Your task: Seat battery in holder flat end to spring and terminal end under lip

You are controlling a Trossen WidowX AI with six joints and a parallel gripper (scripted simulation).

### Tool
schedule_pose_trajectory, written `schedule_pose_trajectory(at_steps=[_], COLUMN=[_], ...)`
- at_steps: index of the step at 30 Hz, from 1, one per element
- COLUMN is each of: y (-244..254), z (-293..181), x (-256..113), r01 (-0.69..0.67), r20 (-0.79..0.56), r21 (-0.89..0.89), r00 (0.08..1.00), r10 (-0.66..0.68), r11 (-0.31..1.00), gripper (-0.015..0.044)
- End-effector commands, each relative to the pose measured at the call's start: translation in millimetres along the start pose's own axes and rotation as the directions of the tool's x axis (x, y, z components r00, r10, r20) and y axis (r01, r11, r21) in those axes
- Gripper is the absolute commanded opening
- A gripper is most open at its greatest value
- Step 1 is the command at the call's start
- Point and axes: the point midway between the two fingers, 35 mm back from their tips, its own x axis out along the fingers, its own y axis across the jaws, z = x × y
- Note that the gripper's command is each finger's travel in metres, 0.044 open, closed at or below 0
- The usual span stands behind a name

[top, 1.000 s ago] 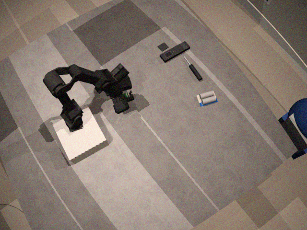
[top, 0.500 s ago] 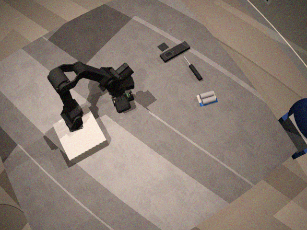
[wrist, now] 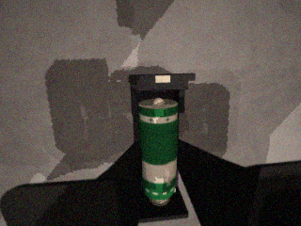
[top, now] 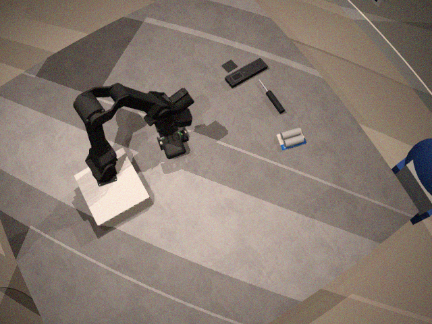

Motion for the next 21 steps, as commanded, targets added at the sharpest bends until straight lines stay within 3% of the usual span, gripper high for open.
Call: schedule_pose_trajectory(at_steps=[1,21], y=[-0.7,-0.9], z=[-3.2,1.0], x=[2.6,2.4], r01=[0.001,0.002], r20=[-0.044,-0.122], r21=[-0.004,0.002], r00=[0.999,0.993], r10=[-0.001,-0.001], r11=[1.0,1.0], gripper=[0.0088,0.0088])
